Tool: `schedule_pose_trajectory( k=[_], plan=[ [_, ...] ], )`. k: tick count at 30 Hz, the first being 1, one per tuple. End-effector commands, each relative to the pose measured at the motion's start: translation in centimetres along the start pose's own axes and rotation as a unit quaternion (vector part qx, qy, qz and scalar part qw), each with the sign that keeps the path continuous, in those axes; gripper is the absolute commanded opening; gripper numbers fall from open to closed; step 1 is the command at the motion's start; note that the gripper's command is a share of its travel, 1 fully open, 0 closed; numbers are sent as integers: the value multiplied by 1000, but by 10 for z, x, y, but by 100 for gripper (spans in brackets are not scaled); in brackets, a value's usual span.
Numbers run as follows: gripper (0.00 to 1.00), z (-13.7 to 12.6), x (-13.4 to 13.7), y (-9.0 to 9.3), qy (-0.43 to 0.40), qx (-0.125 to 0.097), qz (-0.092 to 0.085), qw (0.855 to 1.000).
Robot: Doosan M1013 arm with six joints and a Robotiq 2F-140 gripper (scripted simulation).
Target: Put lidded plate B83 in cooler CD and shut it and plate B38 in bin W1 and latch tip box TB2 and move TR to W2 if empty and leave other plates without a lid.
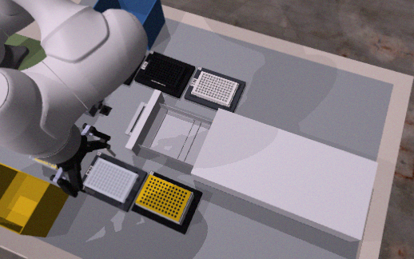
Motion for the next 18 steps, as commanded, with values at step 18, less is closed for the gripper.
schedule_pose_trajectory(
  k=[18],
  plan=[
    [66,0,0,-25,0,0,0,1000]
  ],
)
Point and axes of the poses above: the point where the finger pads meet when closed, its own y axis out along the fingers, its own x axis across the jaws, z = x × y, the point moved 6 cm from there along -y, back along the fingers, and after that the axes turned 4 degrees about y, right-handed, at the moved point
